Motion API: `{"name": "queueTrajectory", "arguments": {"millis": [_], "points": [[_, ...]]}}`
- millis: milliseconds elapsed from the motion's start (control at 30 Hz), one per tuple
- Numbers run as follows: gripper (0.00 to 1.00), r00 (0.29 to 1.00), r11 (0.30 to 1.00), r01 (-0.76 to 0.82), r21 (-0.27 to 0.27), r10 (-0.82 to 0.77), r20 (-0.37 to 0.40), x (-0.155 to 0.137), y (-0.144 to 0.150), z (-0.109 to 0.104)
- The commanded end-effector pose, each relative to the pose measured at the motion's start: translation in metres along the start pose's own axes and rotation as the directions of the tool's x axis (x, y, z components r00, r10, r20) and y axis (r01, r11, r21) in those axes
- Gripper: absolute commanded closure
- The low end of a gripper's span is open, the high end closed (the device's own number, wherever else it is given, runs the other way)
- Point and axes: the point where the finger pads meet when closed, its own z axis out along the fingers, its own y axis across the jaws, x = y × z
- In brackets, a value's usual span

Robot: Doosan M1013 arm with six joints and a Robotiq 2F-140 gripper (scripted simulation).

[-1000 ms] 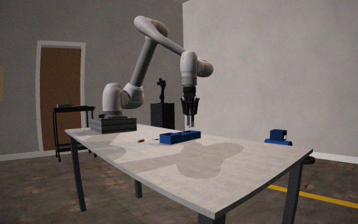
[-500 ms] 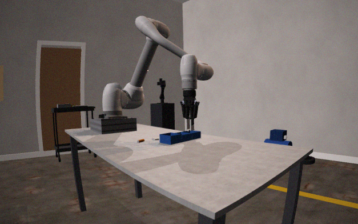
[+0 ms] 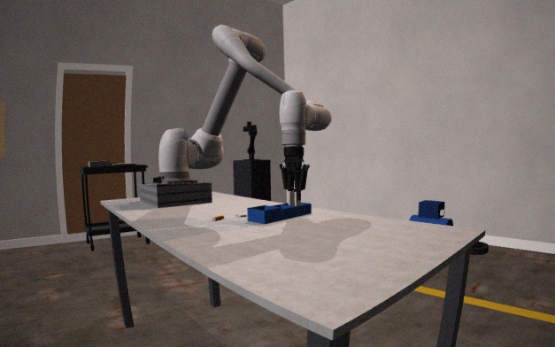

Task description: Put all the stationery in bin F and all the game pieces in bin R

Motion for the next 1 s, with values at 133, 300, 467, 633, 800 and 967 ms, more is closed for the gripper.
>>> {"name": "queueTrajectory", "arguments": {"millis": [133,300,467,633,800,967], "points": [[0.87,1.0,1.0,0.0,0.0,0.0,0.0,0.0002,0.0003,0.0044],[0.87,1.0,1.0,0.0,0.0,0.0,0.0,0.0003,0.0005,0.0044],[0.81,1.0,1.0,0.0,0.0,0.0,0.0,0.0004,0.0005,0.0044],[0.81,1.0,1.0,0.0,0.0,0.0,0.0,0.0004,0.0005,0.0044],[0.81,1.0,1.0,0.0,0.0,0.0,0.0,0.0004,0.0005,0.0044],[0.81,1.0,1.0,0.0,0.0,0.0,0.0,0.0004,0.0005,0.0044]]}}
